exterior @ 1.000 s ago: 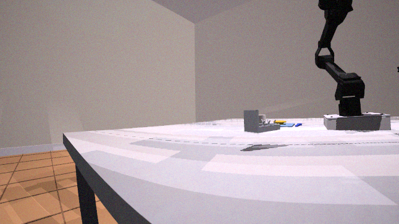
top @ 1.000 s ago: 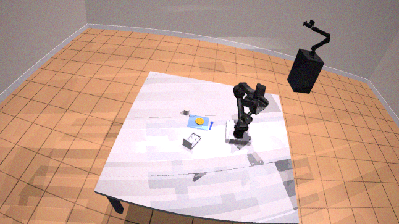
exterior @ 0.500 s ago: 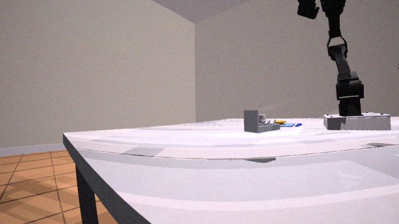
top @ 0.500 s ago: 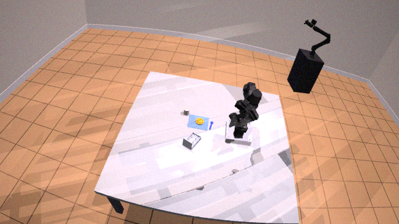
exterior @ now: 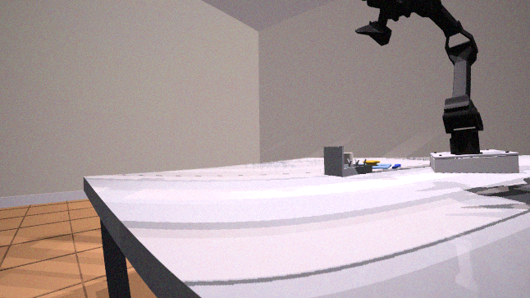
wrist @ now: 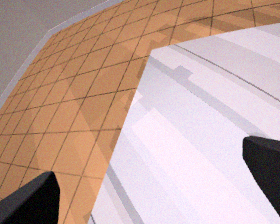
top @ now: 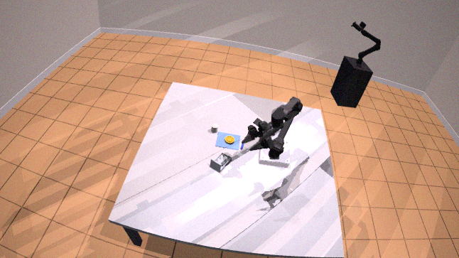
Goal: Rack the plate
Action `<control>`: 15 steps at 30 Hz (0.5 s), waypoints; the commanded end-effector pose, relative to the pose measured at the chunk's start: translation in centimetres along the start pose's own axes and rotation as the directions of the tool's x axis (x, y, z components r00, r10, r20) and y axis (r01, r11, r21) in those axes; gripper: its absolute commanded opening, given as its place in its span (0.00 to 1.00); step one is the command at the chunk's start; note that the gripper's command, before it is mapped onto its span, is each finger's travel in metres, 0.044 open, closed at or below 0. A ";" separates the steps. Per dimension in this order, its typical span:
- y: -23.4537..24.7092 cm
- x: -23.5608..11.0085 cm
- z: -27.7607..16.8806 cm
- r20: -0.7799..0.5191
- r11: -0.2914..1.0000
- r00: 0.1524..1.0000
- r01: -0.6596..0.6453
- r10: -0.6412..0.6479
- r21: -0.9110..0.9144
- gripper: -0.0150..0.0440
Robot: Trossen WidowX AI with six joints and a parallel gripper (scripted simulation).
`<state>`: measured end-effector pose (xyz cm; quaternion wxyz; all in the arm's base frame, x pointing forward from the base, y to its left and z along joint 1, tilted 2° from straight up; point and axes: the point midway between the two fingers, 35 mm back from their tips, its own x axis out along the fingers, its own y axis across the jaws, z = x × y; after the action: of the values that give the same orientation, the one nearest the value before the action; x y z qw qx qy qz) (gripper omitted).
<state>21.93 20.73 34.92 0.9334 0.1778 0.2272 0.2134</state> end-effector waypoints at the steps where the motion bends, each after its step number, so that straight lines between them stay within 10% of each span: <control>1: -3.3 2.1 0.4 -0.050 0.988 0.990 0.131 -0.135 -0.080 0.93; 15: -15.8 4.7 1.3 -0.254 0.867 0.836 0.426 -0.486 -0.258 0.93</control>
<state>29.85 12.31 29.21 0.9378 0.0209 0.3410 0.0615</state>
